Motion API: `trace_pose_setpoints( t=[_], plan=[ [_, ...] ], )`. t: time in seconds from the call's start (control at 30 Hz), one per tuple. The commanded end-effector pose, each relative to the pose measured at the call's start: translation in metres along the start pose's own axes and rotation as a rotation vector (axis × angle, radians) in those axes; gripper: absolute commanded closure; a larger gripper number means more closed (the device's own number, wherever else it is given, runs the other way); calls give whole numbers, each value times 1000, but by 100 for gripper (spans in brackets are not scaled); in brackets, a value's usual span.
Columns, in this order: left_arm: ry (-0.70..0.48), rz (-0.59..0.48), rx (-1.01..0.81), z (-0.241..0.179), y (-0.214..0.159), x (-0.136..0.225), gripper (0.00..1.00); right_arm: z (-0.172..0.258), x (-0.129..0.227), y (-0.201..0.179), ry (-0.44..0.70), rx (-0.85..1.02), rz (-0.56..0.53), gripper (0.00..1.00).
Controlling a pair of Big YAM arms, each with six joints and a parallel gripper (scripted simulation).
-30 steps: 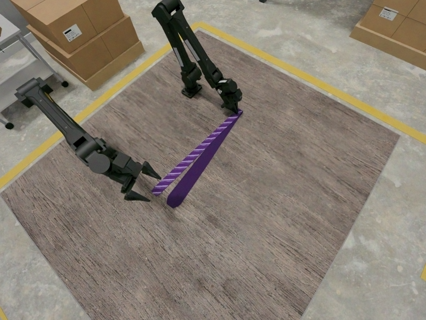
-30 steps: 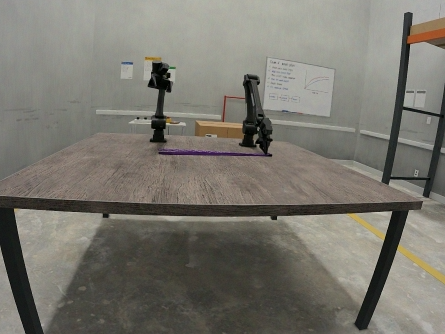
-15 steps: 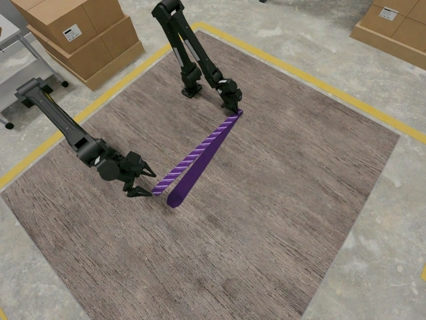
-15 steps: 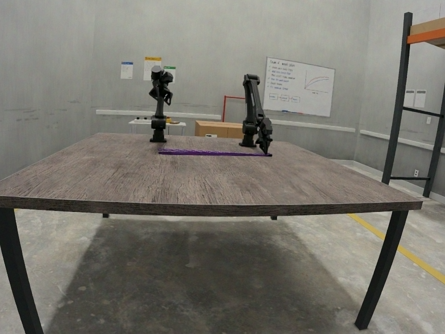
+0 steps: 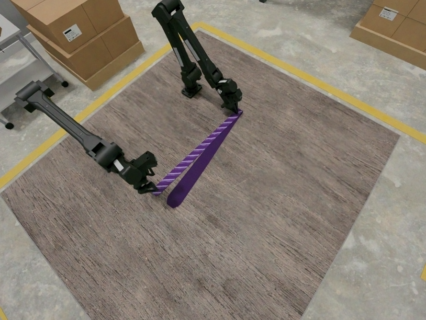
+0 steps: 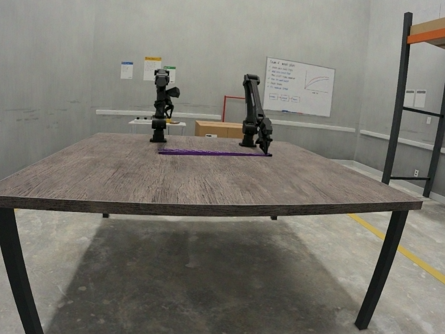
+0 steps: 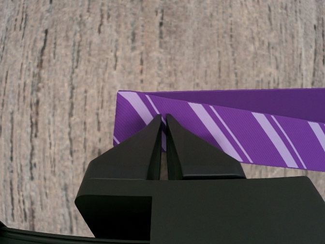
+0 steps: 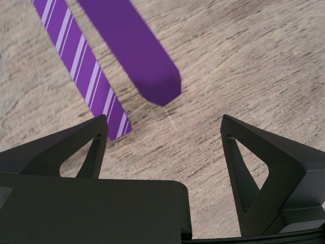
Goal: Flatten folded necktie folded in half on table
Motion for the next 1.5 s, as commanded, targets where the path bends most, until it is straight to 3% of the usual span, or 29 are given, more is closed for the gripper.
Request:
trace_pose_setpoints(
  t=[0.0, 0.37, 0.77, 1.47],
  plan=[
    [2, -17, -4, -1, 7, -2, 96, 8, -8, 6, 44, 107, 38, 13],
    [2, -17, -4, -1, 7, -2, 96, 43, -50, -3, 200, 273, 215, 15],
    [2, -17, -4, -1, 7, -2, 96, 64, -75, -9, 290, 369, 317, 17],
    [2, -17, -4, -1, 7, -2, 96, 70, -82, -10, 315, 395, 346, 19]
  ],
)
Point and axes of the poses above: on each arm, the point where the finger pads meet when closed, its own x axis back along the fingers, its own z axis across the jaws, y = z × x, the point moved 5 cm from there along x, back along the fingers
